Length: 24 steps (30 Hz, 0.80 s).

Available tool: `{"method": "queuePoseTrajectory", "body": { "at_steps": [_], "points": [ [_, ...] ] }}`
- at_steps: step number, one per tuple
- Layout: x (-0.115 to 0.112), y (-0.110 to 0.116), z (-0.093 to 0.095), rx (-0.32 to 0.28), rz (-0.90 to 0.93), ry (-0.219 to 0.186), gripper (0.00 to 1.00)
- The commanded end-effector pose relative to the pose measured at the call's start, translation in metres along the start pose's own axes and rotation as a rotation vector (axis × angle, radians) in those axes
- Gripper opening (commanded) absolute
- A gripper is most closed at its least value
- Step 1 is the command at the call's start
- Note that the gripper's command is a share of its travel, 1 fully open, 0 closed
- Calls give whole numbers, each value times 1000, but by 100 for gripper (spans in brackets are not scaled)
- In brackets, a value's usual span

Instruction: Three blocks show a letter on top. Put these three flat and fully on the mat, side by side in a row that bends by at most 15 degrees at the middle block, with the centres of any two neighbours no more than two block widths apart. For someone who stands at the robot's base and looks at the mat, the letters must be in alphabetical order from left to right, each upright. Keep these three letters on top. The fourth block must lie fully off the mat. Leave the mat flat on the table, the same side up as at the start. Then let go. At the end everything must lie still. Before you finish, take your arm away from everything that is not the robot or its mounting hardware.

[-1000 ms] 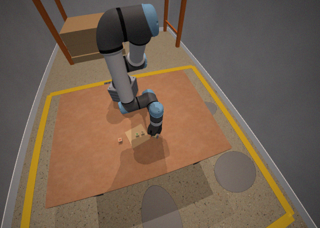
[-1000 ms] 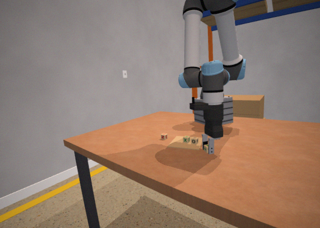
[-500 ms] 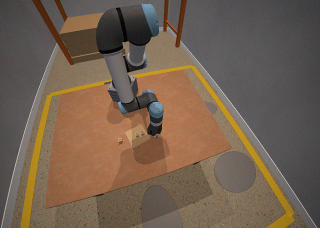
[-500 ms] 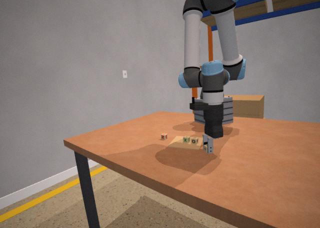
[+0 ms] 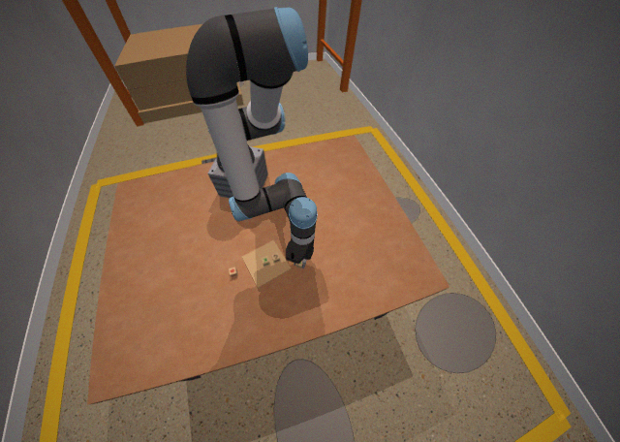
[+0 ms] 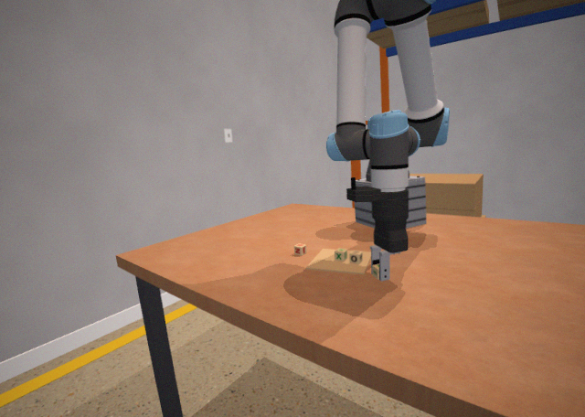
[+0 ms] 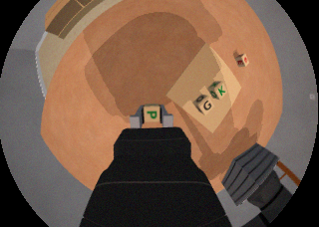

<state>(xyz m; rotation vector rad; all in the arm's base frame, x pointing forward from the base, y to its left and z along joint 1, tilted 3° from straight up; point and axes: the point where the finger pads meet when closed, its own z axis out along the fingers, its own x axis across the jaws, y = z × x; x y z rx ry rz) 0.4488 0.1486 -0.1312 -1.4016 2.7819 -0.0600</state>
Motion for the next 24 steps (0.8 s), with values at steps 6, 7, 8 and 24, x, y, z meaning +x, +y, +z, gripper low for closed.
{"method": "queuePoseTrajectory", "body": {
  "at_steps": [6,7,8,24],
  "points": [
    [0,0,0,1,0,-1,49],
    [0,0,0,1,0,-1,49],
    [0,0,0,1,0,-1,49],
    [0,0,-16,1,0,-1,49]
  ]
}}
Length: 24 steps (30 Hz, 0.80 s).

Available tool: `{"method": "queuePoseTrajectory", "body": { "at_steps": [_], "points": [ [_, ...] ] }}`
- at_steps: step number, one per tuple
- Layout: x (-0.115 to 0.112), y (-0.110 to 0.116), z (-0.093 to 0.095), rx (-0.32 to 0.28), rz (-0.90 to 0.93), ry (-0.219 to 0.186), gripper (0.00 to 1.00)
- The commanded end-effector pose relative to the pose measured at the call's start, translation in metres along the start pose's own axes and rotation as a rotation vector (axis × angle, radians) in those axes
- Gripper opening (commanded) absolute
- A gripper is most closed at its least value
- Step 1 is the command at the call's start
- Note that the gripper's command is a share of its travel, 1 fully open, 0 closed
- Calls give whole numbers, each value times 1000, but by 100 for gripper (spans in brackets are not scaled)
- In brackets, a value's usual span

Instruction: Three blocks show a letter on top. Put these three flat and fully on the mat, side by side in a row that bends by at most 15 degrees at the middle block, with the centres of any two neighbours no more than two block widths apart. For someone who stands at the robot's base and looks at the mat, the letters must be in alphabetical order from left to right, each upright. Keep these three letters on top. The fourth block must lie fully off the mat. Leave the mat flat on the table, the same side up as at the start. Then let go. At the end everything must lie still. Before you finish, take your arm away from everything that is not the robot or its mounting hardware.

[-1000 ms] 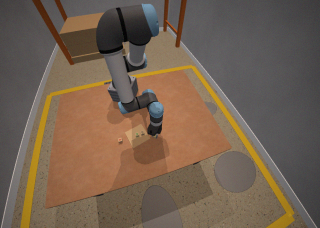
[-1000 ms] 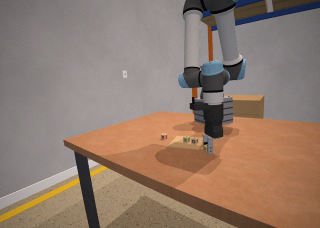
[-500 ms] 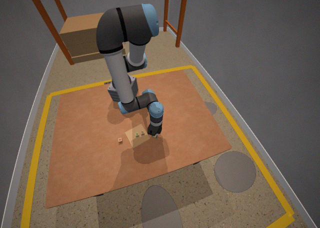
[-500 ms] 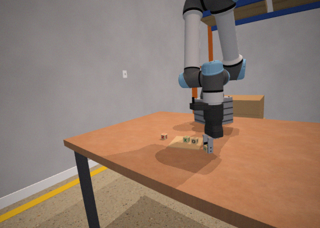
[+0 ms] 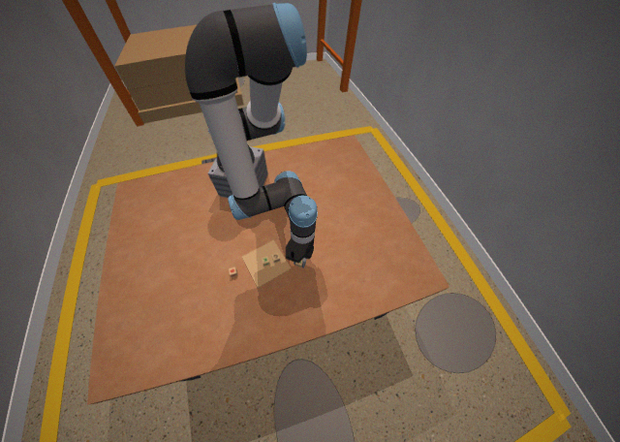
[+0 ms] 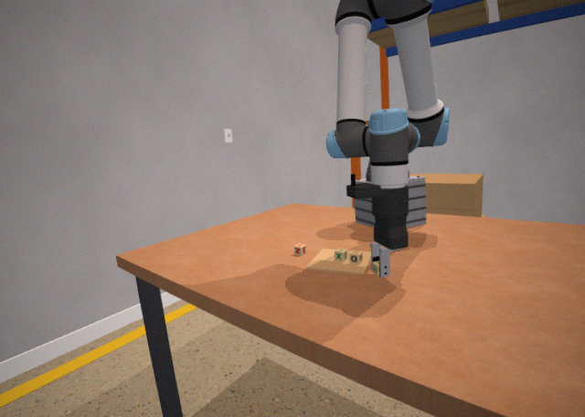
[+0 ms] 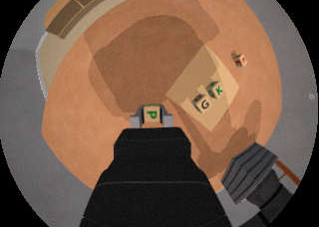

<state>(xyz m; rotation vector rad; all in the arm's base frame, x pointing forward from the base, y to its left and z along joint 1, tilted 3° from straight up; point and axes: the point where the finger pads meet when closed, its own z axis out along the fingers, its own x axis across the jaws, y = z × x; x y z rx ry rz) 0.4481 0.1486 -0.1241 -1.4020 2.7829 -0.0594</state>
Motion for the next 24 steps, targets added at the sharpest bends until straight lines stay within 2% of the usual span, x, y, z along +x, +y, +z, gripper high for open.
{"method": "queuePoseTrajectory", "body": {
  "at_steps": [1,4,18,24],
  "points": [
    [-1,-1,-12,2,0,-2,49],
    [-1,-1,-16,2,0,-2,49],
    [0,0,-80,2,0,-2,49],
    [0,0,-90,2,0,-2,49]
  ]
}}
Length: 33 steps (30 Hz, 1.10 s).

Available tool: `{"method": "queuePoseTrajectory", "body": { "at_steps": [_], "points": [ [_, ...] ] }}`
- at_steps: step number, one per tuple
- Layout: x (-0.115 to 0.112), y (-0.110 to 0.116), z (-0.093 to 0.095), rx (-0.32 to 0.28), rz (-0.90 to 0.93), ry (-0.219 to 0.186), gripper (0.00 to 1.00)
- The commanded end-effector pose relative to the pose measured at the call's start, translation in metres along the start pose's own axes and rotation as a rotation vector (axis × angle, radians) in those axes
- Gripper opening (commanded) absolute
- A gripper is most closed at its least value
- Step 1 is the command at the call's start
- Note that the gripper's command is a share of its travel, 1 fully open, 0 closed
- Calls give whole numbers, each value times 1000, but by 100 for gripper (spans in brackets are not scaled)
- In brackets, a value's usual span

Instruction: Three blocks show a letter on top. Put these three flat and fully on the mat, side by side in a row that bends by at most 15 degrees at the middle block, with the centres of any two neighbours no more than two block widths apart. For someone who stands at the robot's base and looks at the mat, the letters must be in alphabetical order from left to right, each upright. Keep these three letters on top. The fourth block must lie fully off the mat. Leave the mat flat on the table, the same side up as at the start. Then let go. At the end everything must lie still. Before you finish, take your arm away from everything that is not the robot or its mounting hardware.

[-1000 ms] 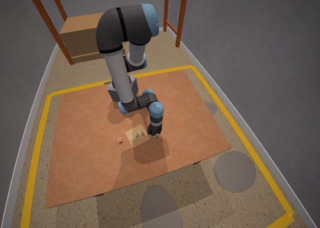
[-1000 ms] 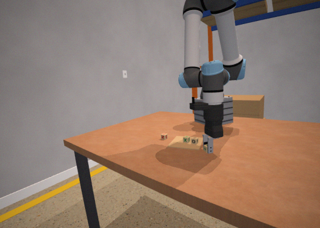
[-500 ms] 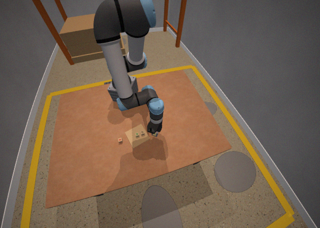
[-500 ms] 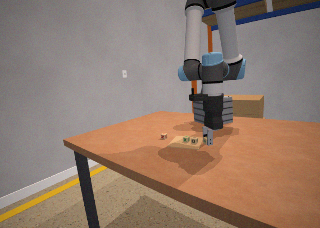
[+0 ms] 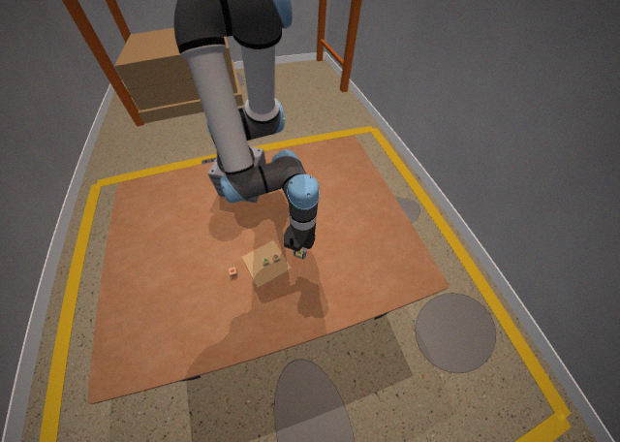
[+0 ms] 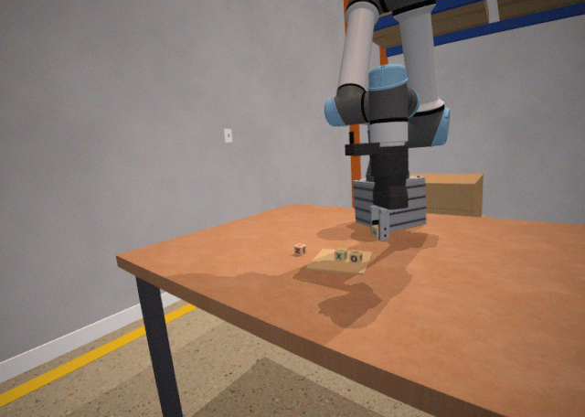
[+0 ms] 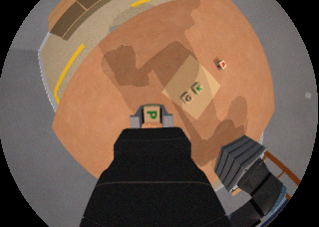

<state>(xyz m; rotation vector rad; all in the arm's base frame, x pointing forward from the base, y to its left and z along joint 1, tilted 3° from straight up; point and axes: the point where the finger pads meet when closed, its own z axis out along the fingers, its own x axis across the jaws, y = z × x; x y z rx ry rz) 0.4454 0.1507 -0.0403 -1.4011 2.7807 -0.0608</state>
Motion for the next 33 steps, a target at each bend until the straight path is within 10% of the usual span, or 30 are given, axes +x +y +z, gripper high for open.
{"method": "queuePoseTrajectory", "body": {
  "at_steps": [1,33],
  "points": [
    [0,0,-7,0,0,0,49],
    [2,-4,-10,0,-56,0,49]
  ]
}}
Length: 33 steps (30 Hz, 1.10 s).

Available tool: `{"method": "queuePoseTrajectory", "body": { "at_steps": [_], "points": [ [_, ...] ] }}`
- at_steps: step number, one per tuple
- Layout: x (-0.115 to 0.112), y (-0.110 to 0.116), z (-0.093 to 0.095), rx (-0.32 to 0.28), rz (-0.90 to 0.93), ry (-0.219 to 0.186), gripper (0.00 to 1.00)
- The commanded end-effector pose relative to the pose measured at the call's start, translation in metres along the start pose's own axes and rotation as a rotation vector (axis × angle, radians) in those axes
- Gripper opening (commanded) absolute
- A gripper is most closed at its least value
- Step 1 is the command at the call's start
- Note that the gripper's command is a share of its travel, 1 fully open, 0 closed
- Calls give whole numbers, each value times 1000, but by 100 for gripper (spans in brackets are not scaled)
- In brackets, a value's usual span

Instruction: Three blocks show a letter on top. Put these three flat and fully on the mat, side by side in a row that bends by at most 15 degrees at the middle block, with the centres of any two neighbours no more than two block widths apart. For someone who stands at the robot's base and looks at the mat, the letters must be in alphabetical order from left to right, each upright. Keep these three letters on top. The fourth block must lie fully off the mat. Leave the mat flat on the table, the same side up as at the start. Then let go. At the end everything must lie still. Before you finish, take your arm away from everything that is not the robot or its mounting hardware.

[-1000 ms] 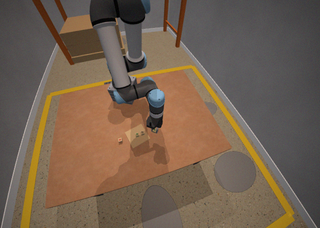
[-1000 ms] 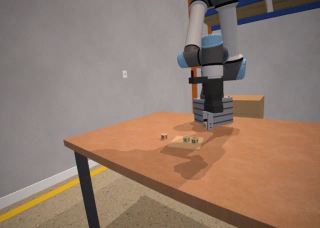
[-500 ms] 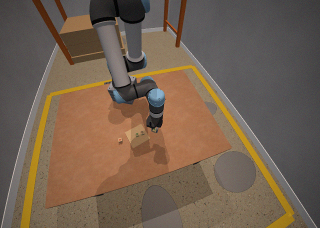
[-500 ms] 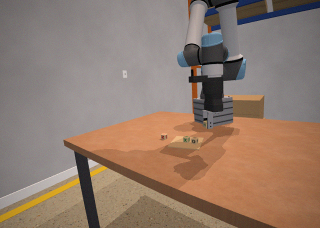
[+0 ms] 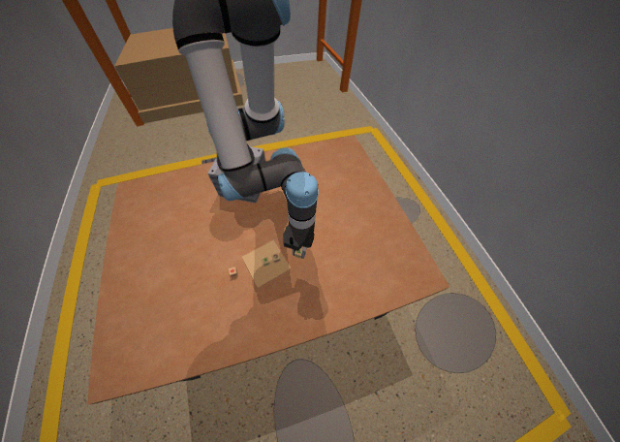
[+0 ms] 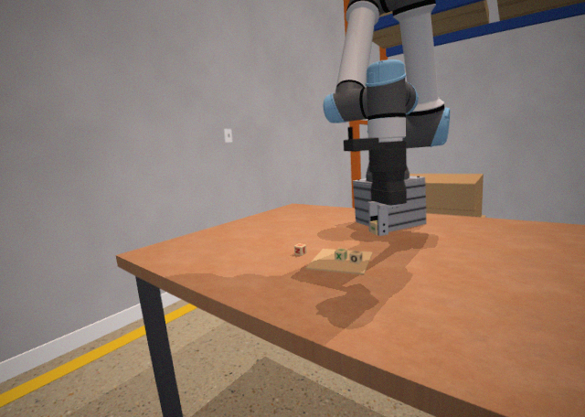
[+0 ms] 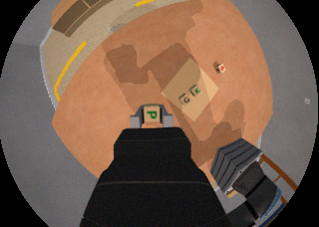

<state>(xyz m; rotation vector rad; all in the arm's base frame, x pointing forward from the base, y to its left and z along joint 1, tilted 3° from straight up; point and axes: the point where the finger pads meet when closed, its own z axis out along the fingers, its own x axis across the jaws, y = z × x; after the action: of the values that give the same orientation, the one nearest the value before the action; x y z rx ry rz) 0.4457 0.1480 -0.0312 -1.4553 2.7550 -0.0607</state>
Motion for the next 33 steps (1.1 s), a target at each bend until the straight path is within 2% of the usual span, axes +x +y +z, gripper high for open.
{"method": "queuePoseTrajectory", "body": {
  "at_steps": [1,15,30,33],
  "points": [
    [1,-2,-1,1,-27,-1,49],
    [9,-13,-1,1,-213,-1,49],
    [30,-32,-2,0,-626,-1,49],
    [32,-34,-2,0,-659,-1,49]
  ]
}}
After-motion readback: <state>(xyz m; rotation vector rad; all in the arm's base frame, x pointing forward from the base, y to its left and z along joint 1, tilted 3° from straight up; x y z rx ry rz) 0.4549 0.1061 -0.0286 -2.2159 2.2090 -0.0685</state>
